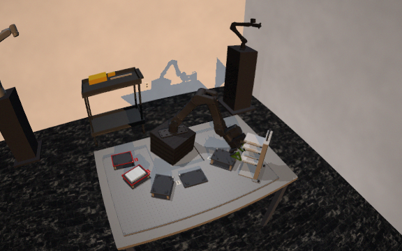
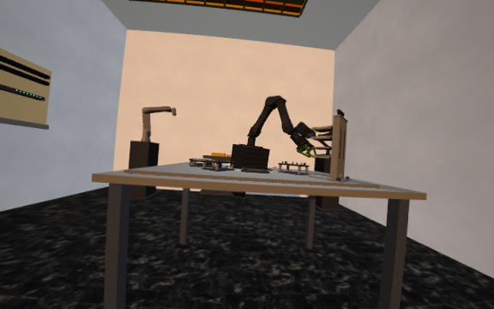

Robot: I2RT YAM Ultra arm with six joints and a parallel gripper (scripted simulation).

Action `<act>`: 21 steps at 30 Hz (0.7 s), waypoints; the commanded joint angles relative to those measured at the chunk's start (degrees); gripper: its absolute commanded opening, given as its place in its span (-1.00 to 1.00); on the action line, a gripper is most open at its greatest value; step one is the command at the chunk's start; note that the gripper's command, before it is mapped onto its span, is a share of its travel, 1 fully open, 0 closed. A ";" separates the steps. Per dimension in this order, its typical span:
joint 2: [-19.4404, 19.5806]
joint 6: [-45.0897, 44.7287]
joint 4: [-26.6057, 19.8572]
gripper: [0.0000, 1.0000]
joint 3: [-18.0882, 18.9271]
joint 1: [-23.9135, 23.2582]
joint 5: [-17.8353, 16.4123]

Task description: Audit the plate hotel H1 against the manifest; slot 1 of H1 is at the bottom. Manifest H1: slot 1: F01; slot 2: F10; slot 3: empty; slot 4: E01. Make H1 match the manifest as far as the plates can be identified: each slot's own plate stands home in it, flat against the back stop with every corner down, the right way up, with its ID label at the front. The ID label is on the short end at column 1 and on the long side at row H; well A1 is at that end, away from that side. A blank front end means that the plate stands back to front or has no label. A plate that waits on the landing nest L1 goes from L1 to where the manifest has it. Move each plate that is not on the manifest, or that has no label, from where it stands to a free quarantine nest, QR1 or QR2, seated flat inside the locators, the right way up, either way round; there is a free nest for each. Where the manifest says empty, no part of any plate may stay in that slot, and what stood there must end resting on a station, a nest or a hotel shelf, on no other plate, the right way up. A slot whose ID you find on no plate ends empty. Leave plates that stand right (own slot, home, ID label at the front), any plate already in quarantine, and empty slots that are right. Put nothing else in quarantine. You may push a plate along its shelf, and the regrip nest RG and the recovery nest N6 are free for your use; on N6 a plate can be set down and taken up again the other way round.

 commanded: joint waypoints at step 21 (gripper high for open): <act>-1.57 0.07 1.27 0.72 -1.57 0.18 0.14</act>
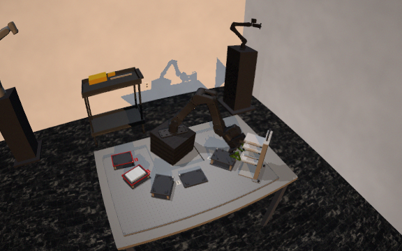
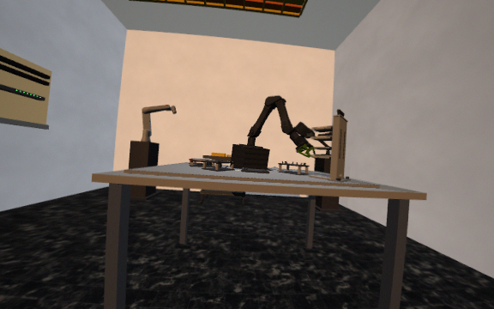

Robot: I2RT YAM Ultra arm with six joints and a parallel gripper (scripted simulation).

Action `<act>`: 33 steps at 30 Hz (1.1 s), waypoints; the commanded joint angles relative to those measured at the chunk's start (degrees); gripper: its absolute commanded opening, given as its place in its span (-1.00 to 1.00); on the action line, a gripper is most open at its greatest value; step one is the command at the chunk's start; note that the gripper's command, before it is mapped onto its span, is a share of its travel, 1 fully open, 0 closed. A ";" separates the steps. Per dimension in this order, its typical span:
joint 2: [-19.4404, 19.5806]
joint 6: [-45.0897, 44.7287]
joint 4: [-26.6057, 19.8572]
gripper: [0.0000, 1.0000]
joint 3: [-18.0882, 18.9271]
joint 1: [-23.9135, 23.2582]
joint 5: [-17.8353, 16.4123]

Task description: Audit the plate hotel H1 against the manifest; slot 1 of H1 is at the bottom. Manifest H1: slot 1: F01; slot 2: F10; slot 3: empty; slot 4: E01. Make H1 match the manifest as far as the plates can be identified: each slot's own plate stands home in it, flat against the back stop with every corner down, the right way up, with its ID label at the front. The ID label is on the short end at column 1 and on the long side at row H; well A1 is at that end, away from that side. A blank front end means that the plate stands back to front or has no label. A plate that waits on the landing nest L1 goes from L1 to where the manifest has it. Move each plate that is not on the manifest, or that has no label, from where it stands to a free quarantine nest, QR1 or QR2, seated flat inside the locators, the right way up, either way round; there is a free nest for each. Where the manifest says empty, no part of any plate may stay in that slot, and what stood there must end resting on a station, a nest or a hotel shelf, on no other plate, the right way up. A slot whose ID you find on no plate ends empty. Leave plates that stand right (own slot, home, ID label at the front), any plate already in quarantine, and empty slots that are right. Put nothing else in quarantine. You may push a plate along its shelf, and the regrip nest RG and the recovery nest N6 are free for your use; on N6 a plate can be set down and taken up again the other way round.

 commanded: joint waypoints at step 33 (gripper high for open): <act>-5.74 0.67 5.47 0.72 -10.14 1.07 0.84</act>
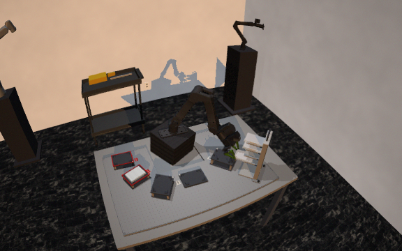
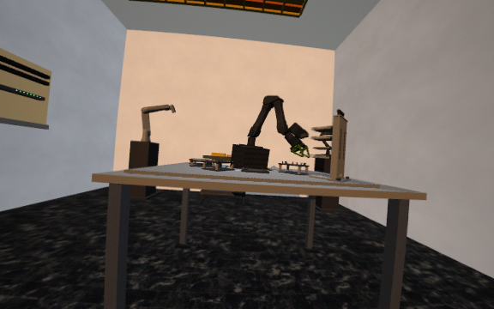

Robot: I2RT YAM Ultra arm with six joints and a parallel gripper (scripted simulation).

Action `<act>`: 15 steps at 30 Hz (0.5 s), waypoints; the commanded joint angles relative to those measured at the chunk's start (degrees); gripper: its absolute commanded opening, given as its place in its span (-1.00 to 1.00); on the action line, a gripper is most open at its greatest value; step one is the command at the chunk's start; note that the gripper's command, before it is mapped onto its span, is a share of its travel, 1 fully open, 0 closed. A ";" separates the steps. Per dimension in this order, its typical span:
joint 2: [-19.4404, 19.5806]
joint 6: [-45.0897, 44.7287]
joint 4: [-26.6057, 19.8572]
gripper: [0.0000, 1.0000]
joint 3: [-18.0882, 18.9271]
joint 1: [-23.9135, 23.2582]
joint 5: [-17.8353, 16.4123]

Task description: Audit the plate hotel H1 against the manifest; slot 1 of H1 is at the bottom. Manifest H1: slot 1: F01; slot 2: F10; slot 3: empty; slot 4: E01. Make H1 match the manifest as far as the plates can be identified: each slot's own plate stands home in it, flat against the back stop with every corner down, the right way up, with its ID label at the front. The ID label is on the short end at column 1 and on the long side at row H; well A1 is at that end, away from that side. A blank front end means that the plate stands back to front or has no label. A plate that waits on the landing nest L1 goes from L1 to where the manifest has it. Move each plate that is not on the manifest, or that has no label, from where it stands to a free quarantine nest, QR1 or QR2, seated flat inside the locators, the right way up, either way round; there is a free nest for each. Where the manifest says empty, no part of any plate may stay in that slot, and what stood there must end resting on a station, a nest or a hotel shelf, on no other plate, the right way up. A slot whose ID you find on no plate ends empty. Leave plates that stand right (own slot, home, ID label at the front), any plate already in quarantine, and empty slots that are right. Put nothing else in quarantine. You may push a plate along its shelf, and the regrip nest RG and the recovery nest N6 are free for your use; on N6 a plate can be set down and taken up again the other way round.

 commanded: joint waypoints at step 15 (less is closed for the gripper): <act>-3.12 0.44 2.98 0.72 -4.73 0.66 0.59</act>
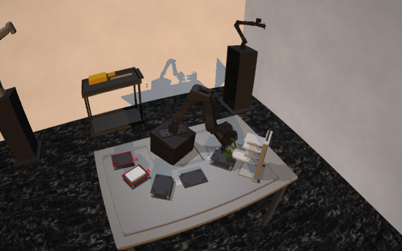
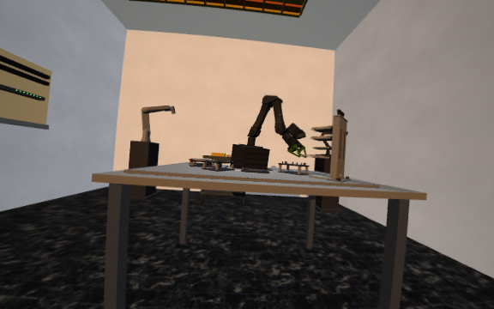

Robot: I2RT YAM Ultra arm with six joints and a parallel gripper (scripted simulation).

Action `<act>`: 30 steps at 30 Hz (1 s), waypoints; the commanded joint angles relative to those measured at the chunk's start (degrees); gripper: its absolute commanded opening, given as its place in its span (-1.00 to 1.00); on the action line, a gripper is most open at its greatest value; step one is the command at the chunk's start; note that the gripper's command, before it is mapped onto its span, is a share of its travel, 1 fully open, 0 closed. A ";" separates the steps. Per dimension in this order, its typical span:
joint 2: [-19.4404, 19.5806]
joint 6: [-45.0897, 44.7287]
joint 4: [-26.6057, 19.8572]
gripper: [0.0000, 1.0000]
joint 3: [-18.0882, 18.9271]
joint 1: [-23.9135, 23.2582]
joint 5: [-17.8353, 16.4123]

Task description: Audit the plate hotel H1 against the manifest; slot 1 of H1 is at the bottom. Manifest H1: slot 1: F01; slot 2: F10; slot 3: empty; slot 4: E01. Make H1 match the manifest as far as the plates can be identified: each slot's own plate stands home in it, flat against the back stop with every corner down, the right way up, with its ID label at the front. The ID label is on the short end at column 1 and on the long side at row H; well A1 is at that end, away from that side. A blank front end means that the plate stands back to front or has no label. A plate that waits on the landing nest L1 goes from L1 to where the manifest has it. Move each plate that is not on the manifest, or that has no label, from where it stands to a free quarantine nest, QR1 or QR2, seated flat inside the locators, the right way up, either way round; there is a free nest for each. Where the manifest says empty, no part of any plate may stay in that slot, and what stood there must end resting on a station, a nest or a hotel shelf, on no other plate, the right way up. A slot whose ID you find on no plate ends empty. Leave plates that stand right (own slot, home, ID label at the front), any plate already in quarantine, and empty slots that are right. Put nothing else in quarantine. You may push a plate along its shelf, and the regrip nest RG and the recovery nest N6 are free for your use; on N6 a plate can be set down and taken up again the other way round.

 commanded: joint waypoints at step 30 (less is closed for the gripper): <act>-4.98 0.90 5.15 0.72 -8.63 1.37 1.20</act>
